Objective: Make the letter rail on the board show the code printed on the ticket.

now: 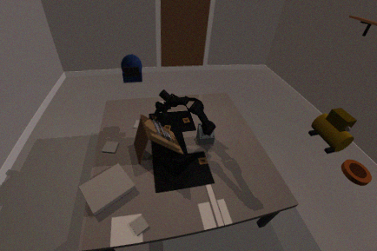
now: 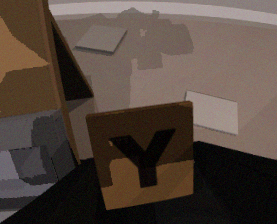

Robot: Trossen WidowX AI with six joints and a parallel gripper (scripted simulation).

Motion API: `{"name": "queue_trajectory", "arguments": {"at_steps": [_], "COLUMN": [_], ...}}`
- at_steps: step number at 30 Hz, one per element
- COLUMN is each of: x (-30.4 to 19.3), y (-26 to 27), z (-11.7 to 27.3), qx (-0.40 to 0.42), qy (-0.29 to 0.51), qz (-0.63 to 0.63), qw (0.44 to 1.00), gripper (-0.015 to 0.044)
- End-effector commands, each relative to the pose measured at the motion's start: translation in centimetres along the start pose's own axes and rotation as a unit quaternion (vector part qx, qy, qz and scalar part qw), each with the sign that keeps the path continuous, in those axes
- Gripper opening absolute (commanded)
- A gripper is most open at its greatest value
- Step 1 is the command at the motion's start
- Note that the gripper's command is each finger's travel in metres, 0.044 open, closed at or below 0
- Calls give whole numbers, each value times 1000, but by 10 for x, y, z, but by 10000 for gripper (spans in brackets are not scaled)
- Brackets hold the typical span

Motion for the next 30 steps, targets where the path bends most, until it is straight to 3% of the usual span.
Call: {"name": "queue_trajectory", "arguments": {"at_steps": [1,30], "x": [2,0], "y": [3,18], "z": [1,1], "qx": [-2,-2], "qy": [-1,-1], "qz": [2,2], "qw": [1000,1000], "gripper": [0,0]}}
Point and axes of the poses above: the point midway between the two fingers, 35 mm back from their tips, its own z axis back along the fingers, its own y axis across the jaws, x = y × z, the point moved 4 cm from there along z, back along the fingers, and after that the axes turned 4 degrees about -z, right-handed, at the moved point
